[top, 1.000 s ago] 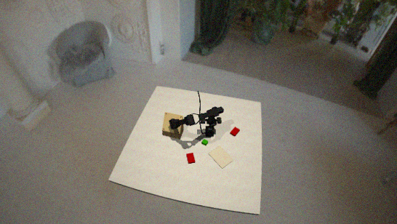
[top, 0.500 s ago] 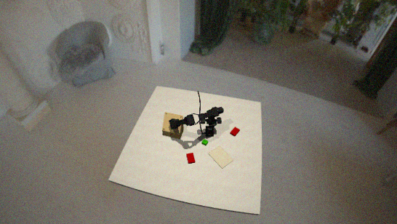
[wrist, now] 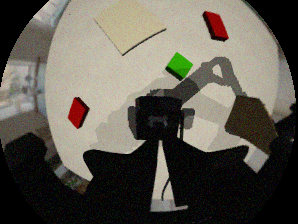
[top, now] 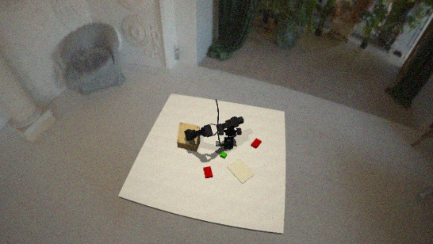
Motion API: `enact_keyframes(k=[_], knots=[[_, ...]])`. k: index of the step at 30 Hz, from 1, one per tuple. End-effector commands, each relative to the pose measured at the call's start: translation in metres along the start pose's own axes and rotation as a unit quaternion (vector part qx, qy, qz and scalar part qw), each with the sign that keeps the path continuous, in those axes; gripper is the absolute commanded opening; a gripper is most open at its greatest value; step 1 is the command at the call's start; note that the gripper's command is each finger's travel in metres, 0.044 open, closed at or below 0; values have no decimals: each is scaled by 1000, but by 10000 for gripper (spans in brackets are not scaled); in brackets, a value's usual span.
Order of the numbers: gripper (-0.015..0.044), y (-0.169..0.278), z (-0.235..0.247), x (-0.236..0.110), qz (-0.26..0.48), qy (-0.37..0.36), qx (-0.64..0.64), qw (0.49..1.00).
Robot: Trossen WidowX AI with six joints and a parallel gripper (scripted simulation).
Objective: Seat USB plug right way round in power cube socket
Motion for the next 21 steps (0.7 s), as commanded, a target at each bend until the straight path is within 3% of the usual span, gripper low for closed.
enact_keyframes(k=[1, 21], knots=[[0, 0, -1, 1, -2, 0, -3, 1000], [0, 0, -1, 4, -2, 0, -3, 1000]])
Point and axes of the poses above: the point midway between the two fingers, 35 mm back from their tips, its own x axis out along the fingers, its own z axis across the jaws, y = z × x, the point moved 10 cm from there along -x, back along the fingers, and after that the axes turned 14 degrees about x, right-handed, at the moved point
